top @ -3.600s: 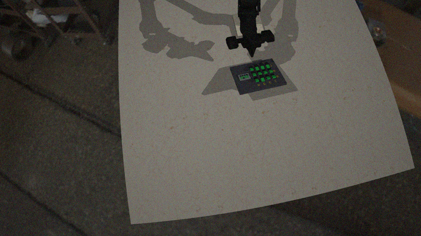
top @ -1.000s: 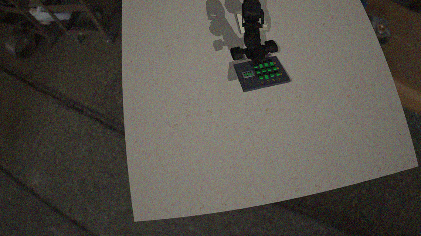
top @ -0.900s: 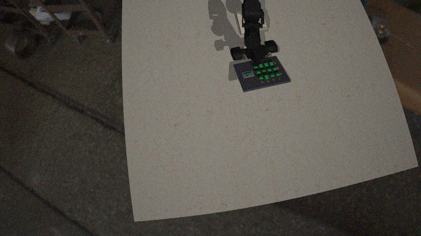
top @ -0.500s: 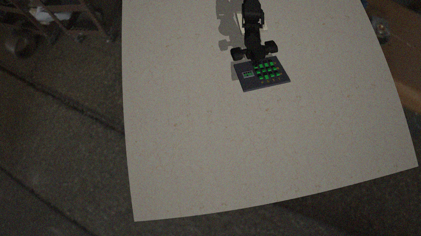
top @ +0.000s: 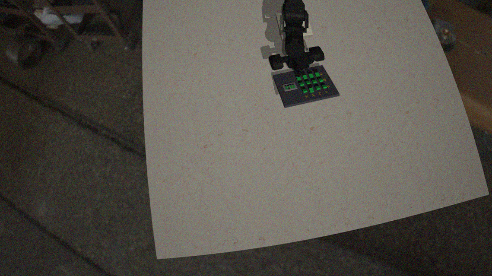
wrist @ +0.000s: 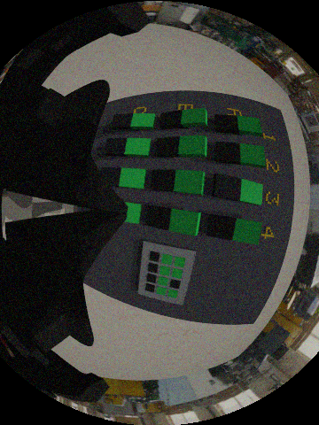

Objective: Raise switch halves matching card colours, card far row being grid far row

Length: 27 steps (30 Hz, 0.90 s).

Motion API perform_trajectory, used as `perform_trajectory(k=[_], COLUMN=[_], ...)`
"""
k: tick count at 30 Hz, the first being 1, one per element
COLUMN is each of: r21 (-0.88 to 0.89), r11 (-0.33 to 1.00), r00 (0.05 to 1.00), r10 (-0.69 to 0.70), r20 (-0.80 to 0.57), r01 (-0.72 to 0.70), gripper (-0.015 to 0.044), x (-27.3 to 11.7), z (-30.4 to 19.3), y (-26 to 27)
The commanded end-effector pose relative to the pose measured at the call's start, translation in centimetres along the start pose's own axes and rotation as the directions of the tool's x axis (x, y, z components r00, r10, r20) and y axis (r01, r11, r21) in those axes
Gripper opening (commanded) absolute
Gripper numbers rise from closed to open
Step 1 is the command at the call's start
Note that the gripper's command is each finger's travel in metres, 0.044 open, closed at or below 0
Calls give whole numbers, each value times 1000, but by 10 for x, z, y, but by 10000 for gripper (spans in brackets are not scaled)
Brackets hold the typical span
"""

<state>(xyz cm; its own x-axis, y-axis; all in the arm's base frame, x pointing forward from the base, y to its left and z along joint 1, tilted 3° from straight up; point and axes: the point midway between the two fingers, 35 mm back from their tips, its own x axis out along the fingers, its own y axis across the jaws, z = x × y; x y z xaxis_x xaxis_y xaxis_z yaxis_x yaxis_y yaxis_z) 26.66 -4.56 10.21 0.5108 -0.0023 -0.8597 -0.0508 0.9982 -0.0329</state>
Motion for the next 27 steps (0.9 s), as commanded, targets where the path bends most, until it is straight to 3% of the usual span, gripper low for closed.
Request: perform_trajectory(k=[1, 5, 14, 27], r21=[-3, -1, 2, 2], r11=[1000, 1000, 1000, 1000], r00=[1000, 1000, 999, 999], r10=[-2, -3, 1, 1], r20=[21, 30, 32, 33], r01=[2, 3, -1, -1], gripper=[0, 0, 0, 0], x=[-27, -60, -67, -68], z=[3, -2, 28, 29], y=[-1, 0, 35, 36])
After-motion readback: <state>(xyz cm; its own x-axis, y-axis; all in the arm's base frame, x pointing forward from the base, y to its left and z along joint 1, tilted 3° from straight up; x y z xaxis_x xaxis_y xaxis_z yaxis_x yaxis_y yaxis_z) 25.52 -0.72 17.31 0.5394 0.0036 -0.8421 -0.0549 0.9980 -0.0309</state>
